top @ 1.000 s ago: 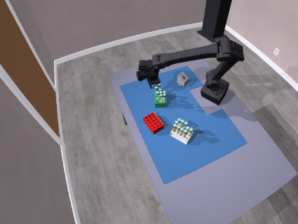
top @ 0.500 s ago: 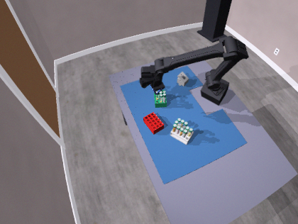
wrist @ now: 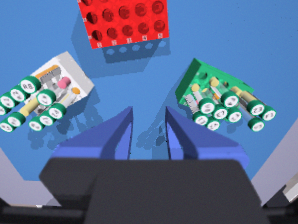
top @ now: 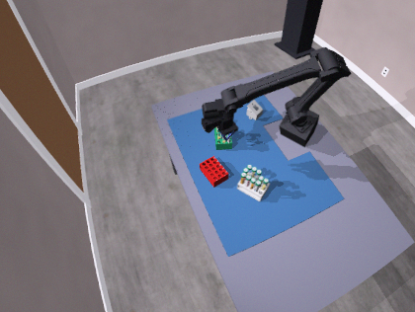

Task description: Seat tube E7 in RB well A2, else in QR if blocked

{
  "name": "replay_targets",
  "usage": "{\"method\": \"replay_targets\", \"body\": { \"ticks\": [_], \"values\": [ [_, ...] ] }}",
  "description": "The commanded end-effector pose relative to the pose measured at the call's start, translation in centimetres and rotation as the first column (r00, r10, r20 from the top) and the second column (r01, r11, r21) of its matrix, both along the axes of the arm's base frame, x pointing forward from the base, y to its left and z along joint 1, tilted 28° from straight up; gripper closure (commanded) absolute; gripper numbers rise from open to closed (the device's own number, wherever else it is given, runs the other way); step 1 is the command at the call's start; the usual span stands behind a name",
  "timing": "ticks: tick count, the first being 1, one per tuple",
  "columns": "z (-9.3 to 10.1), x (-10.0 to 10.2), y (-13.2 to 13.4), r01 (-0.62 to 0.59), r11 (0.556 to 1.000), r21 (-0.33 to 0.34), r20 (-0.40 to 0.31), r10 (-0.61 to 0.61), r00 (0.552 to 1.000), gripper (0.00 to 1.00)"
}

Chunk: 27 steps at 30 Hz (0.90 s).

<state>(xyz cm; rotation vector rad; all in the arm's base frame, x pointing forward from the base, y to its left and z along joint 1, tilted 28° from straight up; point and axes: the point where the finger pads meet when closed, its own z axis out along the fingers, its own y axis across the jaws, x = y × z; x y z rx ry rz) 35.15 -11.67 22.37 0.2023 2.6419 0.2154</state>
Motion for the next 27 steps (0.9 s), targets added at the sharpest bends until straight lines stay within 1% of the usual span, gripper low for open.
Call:
{"method": "replay_targets", "body": {
  "ticks": [1, 2, 3, 7, 9, 11, 15, 27],
  "values": [
    [-0.4, -0.4, 1.6, -0.015, 1.000, 0.022, -0.030, 0.015, 0.999, 0.70],
    [0.0, -0.6, 2.0, -0.014, 1.000, 0.013, -0.014, 0.014, 1.000, 0.70],
    [0.1, -0.1, 2.2, -0.014, 1.000, 0.004, 0.006, 0.014, 1.000, 0.70],
    [-0.5, 0.0, 3.6, -0.014, 1.000, 0.005, 0.009, 0.014, 1.000, 0.70],
    [-0.5, 0.0, 3.6, -0.014, 1.000, 0.005, 0.009, 0.014, 1.000, 0.70],
    [-0.7, 0.0, 4.2, -0.014, 1.000, 0.005, 0.009, 0.014, 1.000, 0.70],
    [-0.8, -0.1, 3.5, 0.007, 1.000, 0.008, 0.008, -0.007, 1.000, 0.70],
    [-0.9, -0.1, 3.5, 0.001, 1.000, 0.007, 0.006, -0.001, 1.000, 0.70]
  ]
}}
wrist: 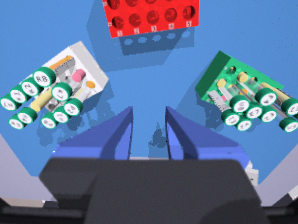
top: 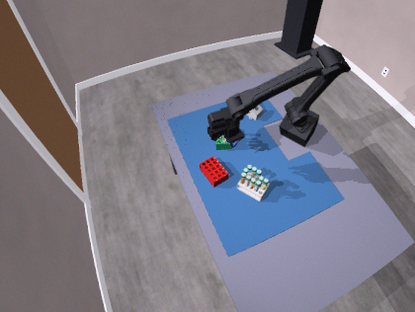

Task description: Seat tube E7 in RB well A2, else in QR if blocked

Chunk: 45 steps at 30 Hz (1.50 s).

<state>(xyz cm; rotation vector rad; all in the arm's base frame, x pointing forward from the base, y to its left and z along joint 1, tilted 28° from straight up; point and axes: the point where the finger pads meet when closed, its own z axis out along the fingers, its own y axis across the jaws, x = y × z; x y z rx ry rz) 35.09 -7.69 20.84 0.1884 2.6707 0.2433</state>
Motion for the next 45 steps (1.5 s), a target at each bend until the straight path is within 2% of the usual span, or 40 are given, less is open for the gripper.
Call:
{"method": "replay_targets", "body": {
  "ticks": [1, 29, 30, 33, 36, 42, 45],
  "values": [
    [0.65, -0.03, -0.47, 0.019, 1.000, -0.010, 0.034, -0.019, 0.999, 0.70],
    [0.65, -0.03, -0.47, 0.019, 1.000, -0.010, 0.034, -0.019, 0.999, 0.70],
    [0.85, -0.75, -0.45, -0.021, 0.999, -0.026, 0.022, 0.021, 1.000, 0.70],
    [0.85, -0.75, -0.45, -0.050, 0.998, -0.041, 0.026, 0.051, 0.998, 0.70],
    [0.85, -0.66, -0.05, -0.147, 0.985, -0.089, 0.034, 0.151, 0.988, 0.70],
    [0.73, -0.63, -0.04, -0.313, 0.932, -0.181, 0.035, 0.325, 0.945, 0.70],
    [0.63, -1.02, -0.80, -0.321, 0.927, -0.192, 0.038, 0.334, 0.942, 0.70]
  ]
}}
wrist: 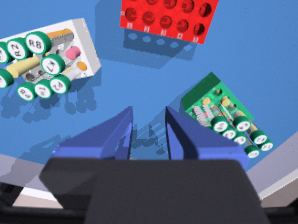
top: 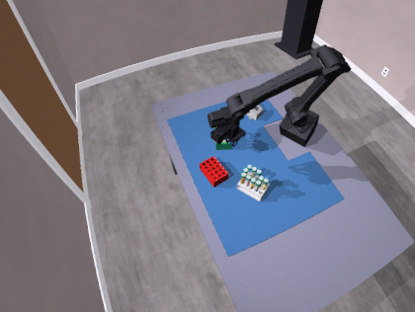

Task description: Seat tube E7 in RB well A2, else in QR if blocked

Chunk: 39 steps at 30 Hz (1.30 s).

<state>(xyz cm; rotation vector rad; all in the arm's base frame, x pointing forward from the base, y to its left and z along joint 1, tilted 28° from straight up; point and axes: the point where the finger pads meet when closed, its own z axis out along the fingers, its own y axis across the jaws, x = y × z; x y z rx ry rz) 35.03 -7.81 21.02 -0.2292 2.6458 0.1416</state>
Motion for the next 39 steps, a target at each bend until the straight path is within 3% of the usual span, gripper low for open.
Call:
{"method": "replay_targets", "body": {
  "ticks": [1, 20, 35, 39],
  "values": [
    [0.2, -1.2, -1.1, -0.060, 0.997, -0.043, 0.021, 0.061, 0.998, 0.70],
    [-4.7, -5.6, -8.9, -0.059, 0.998, -0.038, 0.008, 0.059, 0.998, 0.70],
    [-7.2, -8.9, -14.2, -0.057, 0.998, -0.040, 0.008, 0.058, 0.998, 0.70],
    [-7.2, -8.9, -14.2, -0.057, 0.998, -0.040, 0.006, 0.057, 0.998, 0.70]
  ]
}}
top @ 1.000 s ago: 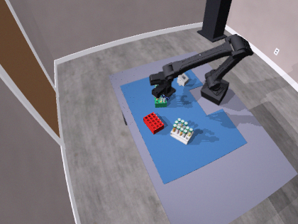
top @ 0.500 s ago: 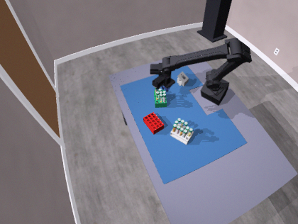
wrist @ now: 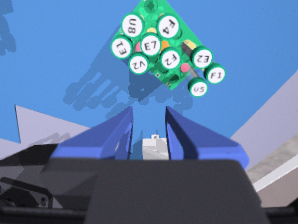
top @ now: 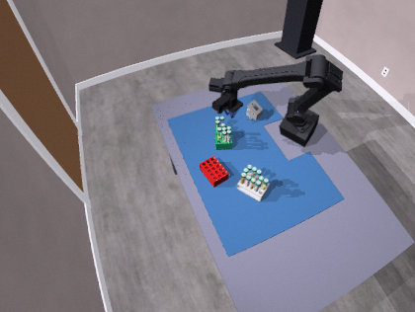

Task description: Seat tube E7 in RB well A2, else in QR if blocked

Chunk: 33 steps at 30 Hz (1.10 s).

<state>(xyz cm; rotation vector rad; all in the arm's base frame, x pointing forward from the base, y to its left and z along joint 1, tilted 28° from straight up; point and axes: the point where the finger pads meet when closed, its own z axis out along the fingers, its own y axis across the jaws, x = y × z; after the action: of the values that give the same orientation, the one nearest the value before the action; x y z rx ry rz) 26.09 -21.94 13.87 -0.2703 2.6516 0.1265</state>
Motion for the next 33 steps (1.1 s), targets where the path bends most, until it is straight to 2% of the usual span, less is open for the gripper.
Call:
{"method": "replay_targets", "body": {
  "ticks": [1, 7, 12, 14, 33],
  "values": [
    [1.0, 0.6, 0.8, -0.058, 0.997, -0.044, 0.028, 0.059, 0.998, 0.70],
    [1.3, 0.7, 1.5, -0.038, 0.999, -0.022, 0.015, 0.039, 0.999, 0.70],
    [1.8, 1.1, 1.0, -0.032, 0.999, -0.027, 0.020, 0.032, 0.999, 0.70],
    [0.4, 1.4, 1.3, -0.038, 0.999, -0.017, 0.011, 0.039, 0.999, 0.70],
    [-2.5, 2.8, 1.9, -0.038, 0.999, -0.016, 0.011, 0.039, 0.999, 0.70]
  ]
}}
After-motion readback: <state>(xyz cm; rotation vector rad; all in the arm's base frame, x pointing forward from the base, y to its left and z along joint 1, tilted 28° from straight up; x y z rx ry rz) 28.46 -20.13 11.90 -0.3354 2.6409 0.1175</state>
